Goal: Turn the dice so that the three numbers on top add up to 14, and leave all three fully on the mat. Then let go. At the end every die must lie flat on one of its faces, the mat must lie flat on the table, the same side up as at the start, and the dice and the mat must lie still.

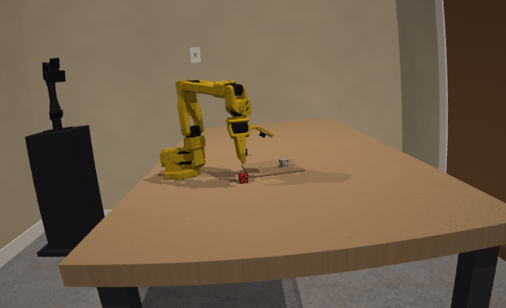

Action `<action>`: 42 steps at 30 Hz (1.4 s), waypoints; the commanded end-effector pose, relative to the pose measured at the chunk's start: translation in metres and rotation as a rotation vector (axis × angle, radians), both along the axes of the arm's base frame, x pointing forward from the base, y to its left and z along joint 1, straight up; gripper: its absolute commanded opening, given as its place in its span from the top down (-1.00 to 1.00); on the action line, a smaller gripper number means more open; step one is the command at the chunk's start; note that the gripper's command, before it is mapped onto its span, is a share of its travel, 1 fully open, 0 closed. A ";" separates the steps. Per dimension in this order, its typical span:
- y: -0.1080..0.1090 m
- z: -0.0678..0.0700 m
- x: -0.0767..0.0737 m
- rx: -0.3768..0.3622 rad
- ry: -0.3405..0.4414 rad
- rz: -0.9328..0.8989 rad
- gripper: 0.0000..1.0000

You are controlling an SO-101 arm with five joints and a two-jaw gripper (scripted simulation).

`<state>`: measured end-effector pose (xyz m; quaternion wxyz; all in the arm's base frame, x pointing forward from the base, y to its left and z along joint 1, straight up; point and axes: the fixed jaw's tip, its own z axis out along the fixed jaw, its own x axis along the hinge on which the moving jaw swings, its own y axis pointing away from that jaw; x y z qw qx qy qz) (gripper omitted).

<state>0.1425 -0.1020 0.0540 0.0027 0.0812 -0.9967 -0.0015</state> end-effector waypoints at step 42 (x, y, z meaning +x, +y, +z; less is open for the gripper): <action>-0.006 -0.029 0.005 -0.033 -0.045 -0.001 0.44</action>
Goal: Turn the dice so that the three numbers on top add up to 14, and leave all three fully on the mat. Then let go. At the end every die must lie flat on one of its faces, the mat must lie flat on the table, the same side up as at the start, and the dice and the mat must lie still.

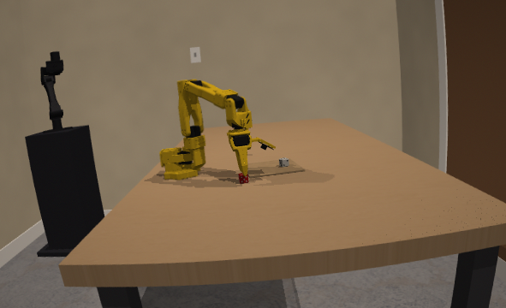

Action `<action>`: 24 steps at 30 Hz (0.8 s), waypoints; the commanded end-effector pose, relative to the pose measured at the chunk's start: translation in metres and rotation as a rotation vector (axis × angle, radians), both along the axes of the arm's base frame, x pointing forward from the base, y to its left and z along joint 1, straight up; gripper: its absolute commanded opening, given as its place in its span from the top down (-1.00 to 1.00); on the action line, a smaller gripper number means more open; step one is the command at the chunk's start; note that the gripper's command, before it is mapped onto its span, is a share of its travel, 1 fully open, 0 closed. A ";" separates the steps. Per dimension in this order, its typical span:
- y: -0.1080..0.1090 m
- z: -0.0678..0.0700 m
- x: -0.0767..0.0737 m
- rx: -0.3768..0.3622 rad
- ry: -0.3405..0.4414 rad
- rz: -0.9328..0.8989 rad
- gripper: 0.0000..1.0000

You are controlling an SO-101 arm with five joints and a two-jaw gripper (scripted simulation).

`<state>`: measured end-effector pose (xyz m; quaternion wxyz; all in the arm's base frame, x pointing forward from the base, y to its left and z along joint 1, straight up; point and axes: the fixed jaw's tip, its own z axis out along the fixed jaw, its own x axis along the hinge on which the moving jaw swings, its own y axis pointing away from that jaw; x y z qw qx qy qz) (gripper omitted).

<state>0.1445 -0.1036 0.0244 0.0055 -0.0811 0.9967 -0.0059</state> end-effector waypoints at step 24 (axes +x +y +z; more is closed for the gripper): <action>-0.004 -0.008 0.002 -0.019 -0.027 -0.001 0.45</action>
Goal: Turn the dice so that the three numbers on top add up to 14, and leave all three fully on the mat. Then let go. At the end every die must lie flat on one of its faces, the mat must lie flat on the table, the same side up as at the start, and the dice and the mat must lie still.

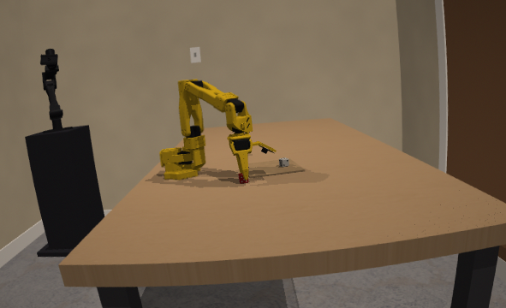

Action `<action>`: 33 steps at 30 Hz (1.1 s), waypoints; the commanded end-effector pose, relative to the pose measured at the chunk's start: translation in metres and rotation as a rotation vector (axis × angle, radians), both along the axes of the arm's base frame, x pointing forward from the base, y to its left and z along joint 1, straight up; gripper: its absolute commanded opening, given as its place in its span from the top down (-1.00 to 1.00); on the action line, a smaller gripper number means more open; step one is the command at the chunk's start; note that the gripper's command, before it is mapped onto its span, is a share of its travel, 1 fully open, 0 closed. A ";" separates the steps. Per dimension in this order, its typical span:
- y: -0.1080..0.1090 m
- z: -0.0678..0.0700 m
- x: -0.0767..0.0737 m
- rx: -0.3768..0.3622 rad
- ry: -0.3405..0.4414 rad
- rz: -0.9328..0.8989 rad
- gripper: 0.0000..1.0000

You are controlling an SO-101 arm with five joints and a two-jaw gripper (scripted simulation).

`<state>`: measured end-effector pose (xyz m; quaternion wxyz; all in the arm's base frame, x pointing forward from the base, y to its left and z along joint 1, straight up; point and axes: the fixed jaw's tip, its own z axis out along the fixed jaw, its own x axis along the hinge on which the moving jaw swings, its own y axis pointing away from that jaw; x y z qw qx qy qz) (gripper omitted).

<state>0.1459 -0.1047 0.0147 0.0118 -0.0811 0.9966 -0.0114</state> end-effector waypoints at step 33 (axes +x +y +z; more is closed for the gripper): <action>-0.013 0.002 0.002 -0.011 -0.013 -0.001 0.79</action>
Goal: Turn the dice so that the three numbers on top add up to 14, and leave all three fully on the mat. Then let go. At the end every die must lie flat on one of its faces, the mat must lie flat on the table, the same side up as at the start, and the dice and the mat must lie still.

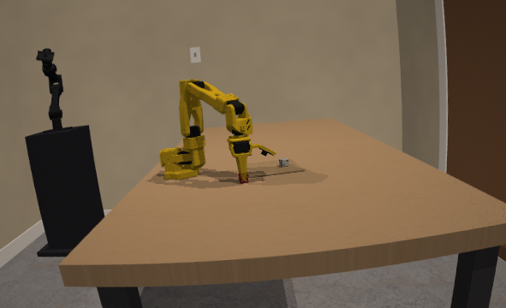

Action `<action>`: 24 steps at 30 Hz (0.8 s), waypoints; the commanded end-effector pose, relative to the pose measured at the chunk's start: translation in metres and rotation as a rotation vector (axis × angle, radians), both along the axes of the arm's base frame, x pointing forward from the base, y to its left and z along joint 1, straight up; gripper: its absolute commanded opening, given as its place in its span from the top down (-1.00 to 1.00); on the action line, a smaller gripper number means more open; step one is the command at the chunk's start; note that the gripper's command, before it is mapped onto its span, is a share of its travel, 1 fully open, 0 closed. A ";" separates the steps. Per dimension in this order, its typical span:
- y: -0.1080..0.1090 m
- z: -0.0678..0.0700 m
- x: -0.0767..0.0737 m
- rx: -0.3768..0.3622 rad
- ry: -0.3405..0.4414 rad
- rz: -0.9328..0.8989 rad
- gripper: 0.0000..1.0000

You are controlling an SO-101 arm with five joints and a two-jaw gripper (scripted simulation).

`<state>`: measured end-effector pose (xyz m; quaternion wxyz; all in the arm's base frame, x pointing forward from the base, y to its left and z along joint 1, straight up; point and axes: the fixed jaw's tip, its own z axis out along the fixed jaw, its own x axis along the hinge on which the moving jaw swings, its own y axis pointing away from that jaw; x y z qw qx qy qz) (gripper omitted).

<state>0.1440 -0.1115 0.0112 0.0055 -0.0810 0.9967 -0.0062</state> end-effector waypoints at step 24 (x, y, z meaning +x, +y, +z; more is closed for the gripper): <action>-0.007 0.005 0.004 -0.020 -0.026 -0.001 0.99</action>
